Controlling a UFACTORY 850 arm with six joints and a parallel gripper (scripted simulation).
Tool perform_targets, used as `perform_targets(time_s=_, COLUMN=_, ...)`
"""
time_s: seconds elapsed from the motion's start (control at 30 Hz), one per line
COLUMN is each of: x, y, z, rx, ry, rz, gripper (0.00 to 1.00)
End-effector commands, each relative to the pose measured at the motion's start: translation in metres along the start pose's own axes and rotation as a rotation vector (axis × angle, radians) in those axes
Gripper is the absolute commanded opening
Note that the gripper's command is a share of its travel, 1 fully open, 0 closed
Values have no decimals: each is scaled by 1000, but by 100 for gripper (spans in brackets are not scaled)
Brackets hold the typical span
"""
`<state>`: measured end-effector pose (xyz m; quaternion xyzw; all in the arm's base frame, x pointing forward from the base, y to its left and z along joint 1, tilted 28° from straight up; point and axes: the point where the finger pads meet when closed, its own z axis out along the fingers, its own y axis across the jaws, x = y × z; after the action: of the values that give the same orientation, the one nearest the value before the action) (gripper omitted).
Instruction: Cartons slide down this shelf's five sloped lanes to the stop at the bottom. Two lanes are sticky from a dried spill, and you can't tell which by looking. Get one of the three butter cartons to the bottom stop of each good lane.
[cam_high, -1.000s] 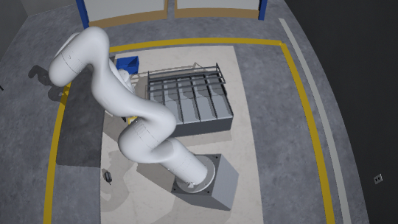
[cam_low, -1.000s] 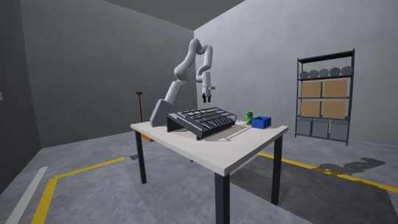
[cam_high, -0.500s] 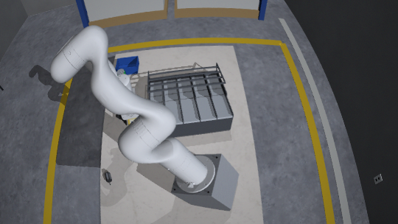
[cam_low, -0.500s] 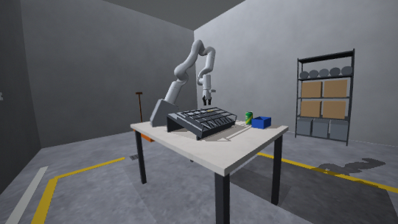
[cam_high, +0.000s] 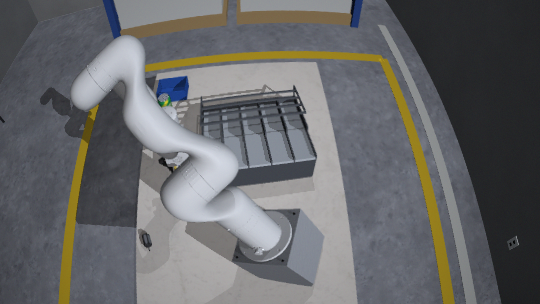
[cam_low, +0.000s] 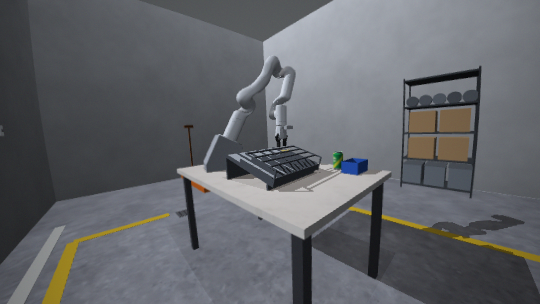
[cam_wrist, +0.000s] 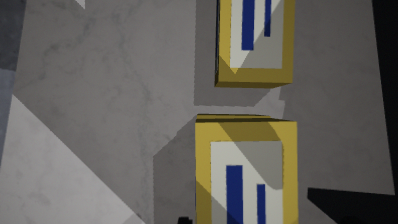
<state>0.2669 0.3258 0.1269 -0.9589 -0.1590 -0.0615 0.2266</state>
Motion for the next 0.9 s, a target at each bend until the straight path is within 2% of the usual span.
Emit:
perform_targets(time_s=0.0, x=3, y=-2, z=25, rx=3, ry=21, rz=-1, gripper=90)
perform_targets(time_s=0.13, x=4, y=-3, z=33, rx=3, ry=24, rz=-1, gripper=90)
perform_targets(time_s=0.17, x=1, y=-1, z=12, rx=0, ry=3, rz=0, gripper=90)
perform_targets(time_s=0.7, x=4, y=-3, z=36, rx=1, ry=25, rz=-2, gripper=90)
perform_targets(time_s=0.73, x=4, y=-3, z=66, rx=1, ry=24, rz=-1, gripper=90)
perform_targets(time_s=0.87, x=4, y=-3, z=66, rx=1, ry=24, rz=-1, gripper=90)
